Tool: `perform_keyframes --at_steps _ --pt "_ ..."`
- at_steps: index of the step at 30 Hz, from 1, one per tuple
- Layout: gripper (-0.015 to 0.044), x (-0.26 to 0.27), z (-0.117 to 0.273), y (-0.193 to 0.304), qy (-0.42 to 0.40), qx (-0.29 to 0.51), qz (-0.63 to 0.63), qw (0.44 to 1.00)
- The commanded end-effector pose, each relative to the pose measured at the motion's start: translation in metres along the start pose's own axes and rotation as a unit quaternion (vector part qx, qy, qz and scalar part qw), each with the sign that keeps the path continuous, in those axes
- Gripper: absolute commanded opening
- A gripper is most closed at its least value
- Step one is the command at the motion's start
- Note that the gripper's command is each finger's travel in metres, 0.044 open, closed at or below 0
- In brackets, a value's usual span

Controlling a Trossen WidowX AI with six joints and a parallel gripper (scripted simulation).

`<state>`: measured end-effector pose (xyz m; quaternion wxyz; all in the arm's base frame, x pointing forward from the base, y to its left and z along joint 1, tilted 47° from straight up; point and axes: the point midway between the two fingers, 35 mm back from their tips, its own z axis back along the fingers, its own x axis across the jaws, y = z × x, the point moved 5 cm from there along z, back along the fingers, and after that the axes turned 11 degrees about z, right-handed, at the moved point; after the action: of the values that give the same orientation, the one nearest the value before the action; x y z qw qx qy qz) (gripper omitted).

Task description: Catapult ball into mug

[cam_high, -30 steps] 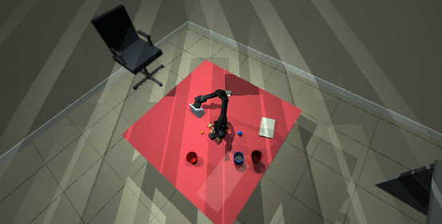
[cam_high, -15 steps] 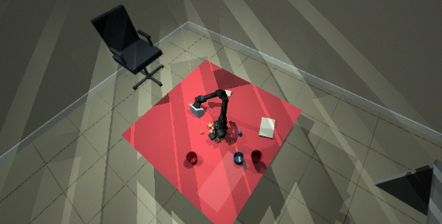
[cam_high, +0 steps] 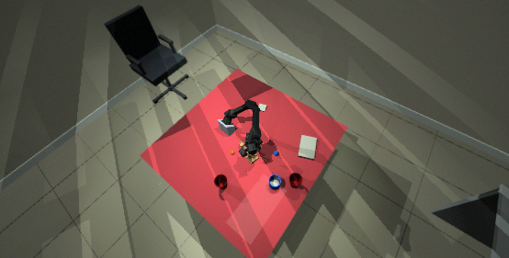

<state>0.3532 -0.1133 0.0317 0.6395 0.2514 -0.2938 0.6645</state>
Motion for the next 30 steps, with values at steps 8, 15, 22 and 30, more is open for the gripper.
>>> perform_keyframes --at_steps 8,15,22,30 --pt "0.044 0.001 0.0 -0.001 -0.003 0.007 -0.001 1.0" --pt "0.0414 -0.001 0.038 -0.001 -0.003 0.007 0.001 1.0" --pt "0.03 -0.046 -0.004 0.059 -0.001 0.009 0.048 0.999" --pt "0.03 -0.065 -0.058 0.146 -0.002 0.011 0.106 0.994"
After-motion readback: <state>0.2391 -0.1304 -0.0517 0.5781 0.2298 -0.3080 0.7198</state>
